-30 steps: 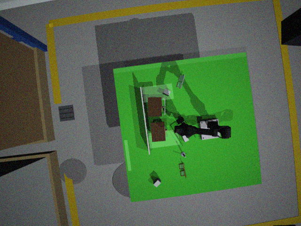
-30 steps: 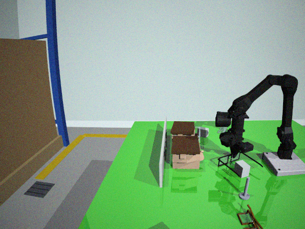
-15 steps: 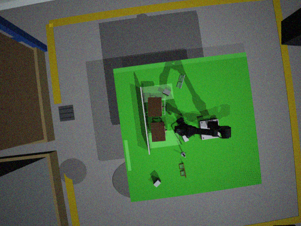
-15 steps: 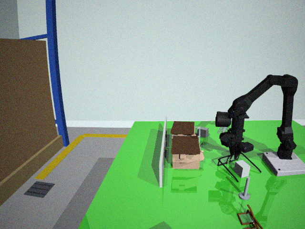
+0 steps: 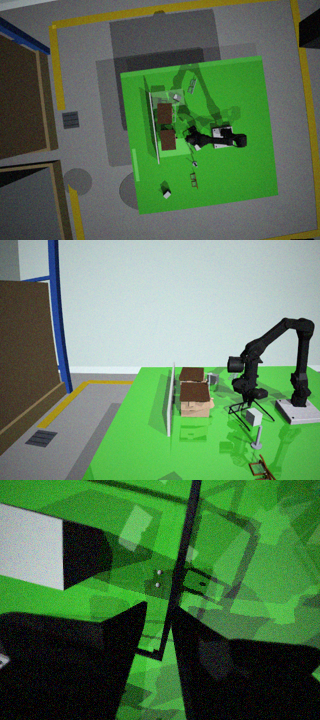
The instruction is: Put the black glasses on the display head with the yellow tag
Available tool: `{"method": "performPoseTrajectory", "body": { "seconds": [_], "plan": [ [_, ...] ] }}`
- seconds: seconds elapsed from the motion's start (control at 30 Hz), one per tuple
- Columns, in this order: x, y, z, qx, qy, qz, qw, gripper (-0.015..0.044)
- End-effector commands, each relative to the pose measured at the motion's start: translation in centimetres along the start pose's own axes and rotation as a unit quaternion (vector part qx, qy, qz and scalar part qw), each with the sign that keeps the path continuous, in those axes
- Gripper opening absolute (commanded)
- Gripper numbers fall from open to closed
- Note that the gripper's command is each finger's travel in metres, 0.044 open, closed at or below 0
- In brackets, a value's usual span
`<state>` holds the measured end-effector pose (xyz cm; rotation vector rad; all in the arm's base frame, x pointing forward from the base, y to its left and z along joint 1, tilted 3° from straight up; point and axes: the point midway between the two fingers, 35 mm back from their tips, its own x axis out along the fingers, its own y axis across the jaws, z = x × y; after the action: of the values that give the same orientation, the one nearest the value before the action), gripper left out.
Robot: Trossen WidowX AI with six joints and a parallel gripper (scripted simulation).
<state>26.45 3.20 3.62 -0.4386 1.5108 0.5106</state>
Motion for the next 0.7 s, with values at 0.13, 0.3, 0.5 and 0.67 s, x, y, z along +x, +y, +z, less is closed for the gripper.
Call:
{"method": "performPoseTrajectory", "body": {
  "seconds": [0.13,0.3,0.5,0.67],
  "plan": [
    [-4.0,-0.8,0.0,0.002,-0.002,-0.001,1.0,0.0107],
    [-5.1,-1.0,0.0,0.002,-0.002,-0.001,1.0,0.0107],
    [-4.4,-1.0,0.2,0.005,-0.004,-0.002,1.0,0.02],
    [-4.4,-1.0,0.2,0.005,-0.004,-0.002,1.0,0.02]
  ]
}}
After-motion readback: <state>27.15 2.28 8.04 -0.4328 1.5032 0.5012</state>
